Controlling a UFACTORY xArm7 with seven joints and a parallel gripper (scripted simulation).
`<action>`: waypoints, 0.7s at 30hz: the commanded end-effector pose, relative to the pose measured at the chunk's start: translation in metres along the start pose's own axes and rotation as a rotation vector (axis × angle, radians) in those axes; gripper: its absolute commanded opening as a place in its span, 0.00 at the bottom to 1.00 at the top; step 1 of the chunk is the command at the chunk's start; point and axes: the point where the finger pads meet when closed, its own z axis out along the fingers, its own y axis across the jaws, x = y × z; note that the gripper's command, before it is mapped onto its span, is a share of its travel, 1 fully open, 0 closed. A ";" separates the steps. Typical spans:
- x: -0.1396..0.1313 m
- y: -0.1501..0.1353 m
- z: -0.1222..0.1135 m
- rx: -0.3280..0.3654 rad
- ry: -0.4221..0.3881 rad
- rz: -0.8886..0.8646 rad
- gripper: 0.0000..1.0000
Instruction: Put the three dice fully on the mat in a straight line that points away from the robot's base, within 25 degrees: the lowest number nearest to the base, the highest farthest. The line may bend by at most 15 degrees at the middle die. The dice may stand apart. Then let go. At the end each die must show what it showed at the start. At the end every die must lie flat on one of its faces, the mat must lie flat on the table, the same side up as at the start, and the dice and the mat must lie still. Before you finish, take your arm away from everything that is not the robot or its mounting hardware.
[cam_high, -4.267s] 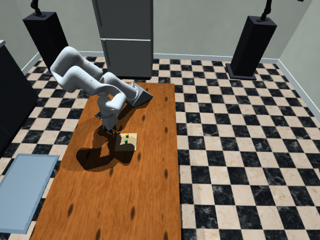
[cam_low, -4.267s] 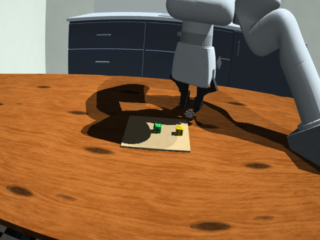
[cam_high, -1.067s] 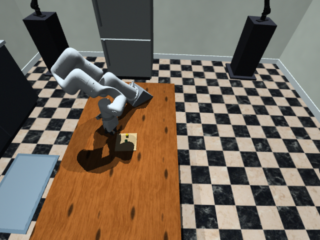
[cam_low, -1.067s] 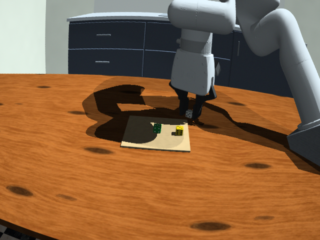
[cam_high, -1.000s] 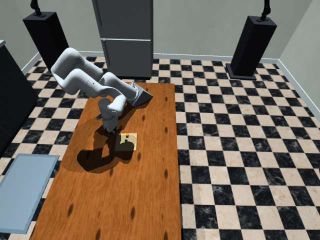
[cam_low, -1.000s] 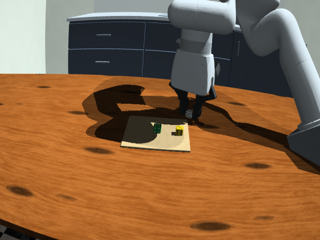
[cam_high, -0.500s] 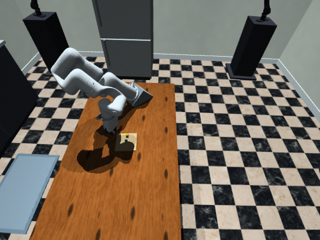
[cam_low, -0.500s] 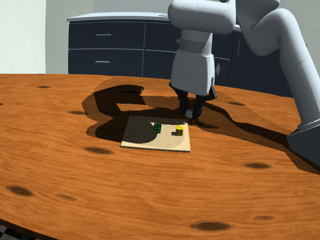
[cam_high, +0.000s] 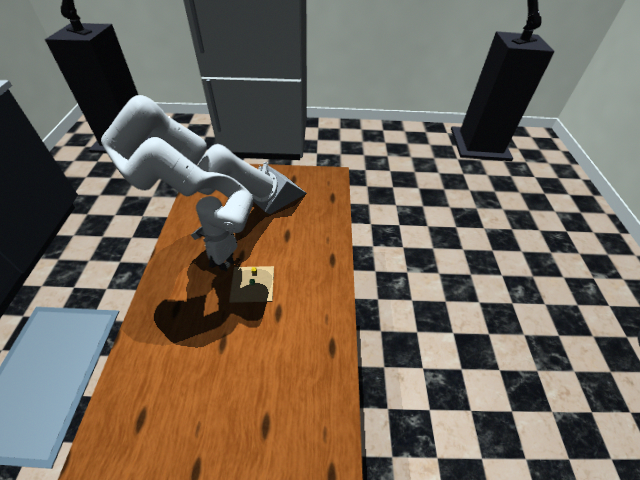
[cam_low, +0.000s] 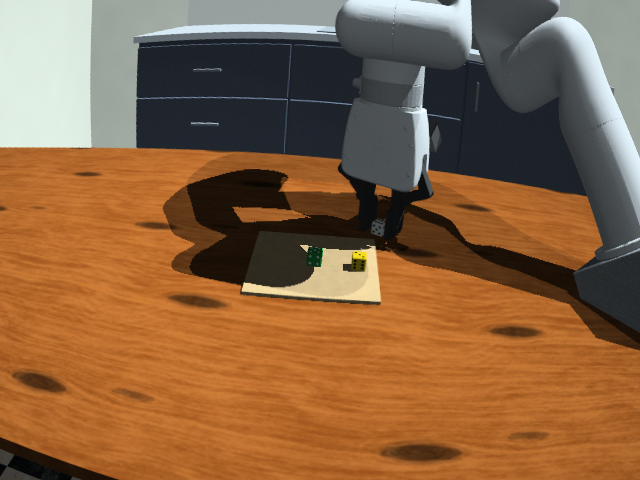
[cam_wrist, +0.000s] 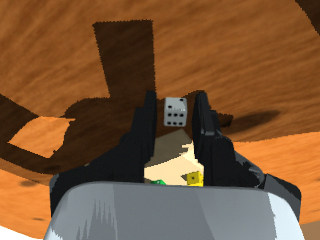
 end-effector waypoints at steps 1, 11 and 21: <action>-0.001 0.000 -0.001 0.001 -0.002 0.000 0.31; -0.001 0.000 -0.001 0.001 -0.002 0.000 0.11; -0.001 0.000 -0.001 0.001 -0.002 0.000 0.11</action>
